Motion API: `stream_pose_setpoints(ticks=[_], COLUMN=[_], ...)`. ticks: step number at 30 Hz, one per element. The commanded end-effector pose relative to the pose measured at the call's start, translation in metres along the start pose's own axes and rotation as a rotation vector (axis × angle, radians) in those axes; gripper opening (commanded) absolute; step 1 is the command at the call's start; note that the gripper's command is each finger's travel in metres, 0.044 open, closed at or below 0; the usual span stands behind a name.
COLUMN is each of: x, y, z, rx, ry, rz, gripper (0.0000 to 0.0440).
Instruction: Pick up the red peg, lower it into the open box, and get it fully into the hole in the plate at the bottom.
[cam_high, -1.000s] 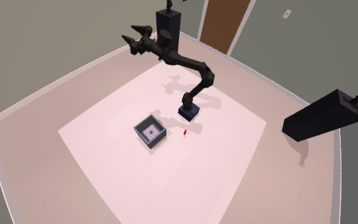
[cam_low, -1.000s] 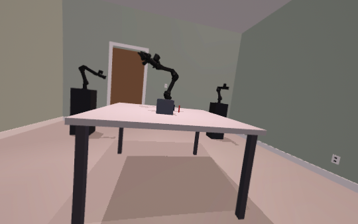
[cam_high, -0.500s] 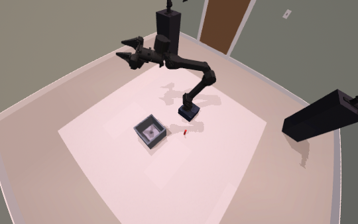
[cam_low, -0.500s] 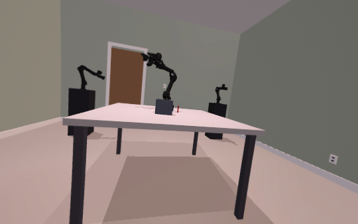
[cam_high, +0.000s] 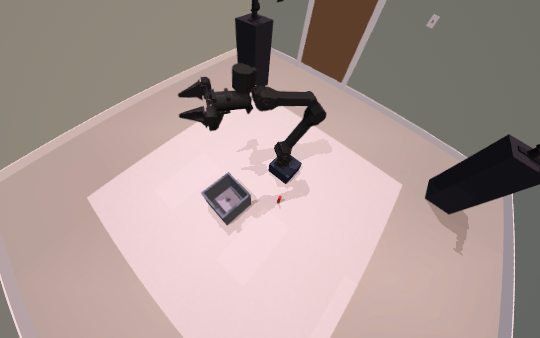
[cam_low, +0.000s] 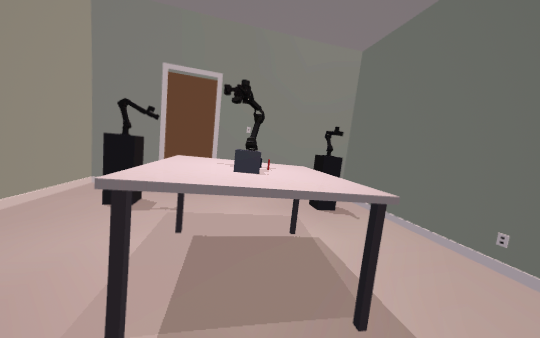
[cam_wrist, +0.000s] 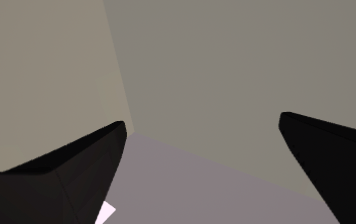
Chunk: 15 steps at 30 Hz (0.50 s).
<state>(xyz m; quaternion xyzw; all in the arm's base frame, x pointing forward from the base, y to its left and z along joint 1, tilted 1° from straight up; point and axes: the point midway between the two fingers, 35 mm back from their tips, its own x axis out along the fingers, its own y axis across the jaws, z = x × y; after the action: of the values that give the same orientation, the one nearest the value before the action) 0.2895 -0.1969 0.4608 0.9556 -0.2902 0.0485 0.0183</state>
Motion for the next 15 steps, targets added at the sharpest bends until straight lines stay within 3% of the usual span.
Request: stream_pose_setpoints(ticks=[1,15], x=[-0.005,-0.031], y=[-0.022,-0.112], z=[0.005,0.039], rx=[0.012,-0.047], ry=[-0.035,-0.195], rz=[-0.062,-0.342], gripper=[0.0440,0.0440])
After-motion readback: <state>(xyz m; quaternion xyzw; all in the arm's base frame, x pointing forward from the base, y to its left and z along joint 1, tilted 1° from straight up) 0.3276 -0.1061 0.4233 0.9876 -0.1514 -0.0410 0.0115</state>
